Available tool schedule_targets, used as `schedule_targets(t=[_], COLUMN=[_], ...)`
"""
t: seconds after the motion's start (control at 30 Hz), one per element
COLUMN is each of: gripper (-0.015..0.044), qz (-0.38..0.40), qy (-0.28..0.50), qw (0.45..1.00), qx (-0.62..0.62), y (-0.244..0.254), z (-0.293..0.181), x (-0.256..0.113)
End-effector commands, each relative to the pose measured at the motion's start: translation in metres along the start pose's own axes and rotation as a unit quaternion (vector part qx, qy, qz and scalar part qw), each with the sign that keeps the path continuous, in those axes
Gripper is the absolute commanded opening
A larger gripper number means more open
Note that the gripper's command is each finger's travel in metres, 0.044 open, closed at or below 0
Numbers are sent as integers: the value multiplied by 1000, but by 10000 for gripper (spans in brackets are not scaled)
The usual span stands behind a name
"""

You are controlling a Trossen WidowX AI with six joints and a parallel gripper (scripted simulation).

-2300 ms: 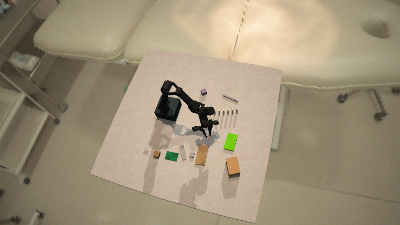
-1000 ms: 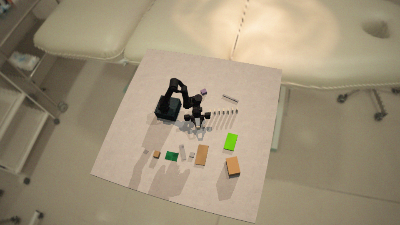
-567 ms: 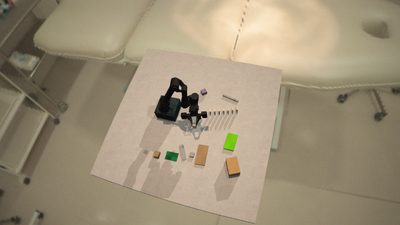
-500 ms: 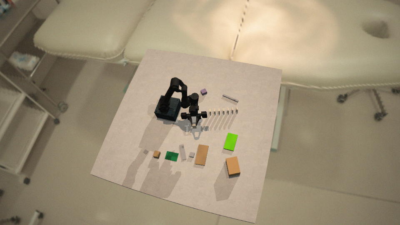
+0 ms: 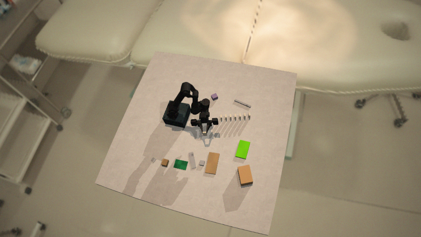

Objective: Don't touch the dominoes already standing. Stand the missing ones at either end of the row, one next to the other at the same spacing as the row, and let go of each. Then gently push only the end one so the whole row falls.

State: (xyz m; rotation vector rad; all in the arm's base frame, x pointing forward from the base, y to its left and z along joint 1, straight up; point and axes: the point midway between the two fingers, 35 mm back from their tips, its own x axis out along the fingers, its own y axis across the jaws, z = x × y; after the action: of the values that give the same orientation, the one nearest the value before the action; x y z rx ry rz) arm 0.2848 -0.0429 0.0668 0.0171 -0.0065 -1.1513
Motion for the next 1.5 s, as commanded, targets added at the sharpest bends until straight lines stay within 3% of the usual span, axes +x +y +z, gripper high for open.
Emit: schedule_targets(t=[0.0,0.93,1.37,1.47], gripper=[107,107,107,186], qz=[-1,-4,-4,-4], qy=[0,5,5,5], qw=[1000,1000,1000,1000], qx=[2,8,8,8], y=[2,-2,-3,-3], z=[-13,-101,-103,-103], x=[1,4,4,4])
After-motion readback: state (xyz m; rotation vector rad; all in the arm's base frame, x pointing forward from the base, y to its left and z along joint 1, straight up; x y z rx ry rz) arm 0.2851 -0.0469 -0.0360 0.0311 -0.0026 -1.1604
